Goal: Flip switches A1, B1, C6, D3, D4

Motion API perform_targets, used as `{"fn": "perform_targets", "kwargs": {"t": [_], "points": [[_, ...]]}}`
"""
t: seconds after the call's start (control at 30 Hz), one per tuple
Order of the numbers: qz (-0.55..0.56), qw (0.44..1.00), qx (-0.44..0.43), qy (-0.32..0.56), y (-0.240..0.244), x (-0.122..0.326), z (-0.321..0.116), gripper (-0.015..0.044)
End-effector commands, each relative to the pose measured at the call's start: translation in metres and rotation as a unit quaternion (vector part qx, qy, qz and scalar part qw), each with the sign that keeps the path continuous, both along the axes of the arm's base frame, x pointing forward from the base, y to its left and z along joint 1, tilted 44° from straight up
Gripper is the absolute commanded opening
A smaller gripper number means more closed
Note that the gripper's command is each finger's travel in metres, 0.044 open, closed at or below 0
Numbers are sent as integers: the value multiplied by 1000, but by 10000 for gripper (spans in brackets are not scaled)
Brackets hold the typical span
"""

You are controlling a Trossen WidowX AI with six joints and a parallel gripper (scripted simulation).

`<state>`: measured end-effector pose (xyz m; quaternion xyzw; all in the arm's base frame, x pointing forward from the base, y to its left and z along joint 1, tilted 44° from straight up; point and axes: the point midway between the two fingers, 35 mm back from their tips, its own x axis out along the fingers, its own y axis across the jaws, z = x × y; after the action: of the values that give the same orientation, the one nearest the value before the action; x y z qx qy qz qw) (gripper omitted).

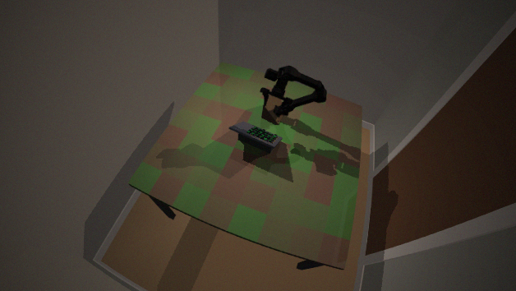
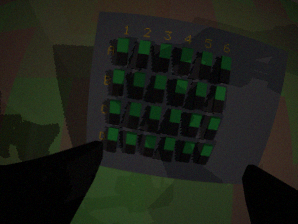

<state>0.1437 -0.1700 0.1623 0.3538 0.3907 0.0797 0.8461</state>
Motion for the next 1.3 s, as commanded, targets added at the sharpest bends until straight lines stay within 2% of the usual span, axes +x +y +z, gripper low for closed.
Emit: {"fn": "perform_targets", "kwargs": {"t": [0.0, 0.17, 0.37, 0.47, 0.6, 0.73, 1.27], "points": [[0, 1000, 0, 1, 0, 2, 0, 374], [2, 1000, -3, 15, 11, 46, 3, 242], [12, 1000, 12, 2, 47, 107, 20, 85], [15, 1000, 16, -1, 53, 113, 22, 6], [15, 1000, 16, 0, 53, 114, 21, 0], [23, 1000, 17, 7, 67, 136, 4, 0], [23, 1000, 17, 7, 75, 147, -6, 0]]}}
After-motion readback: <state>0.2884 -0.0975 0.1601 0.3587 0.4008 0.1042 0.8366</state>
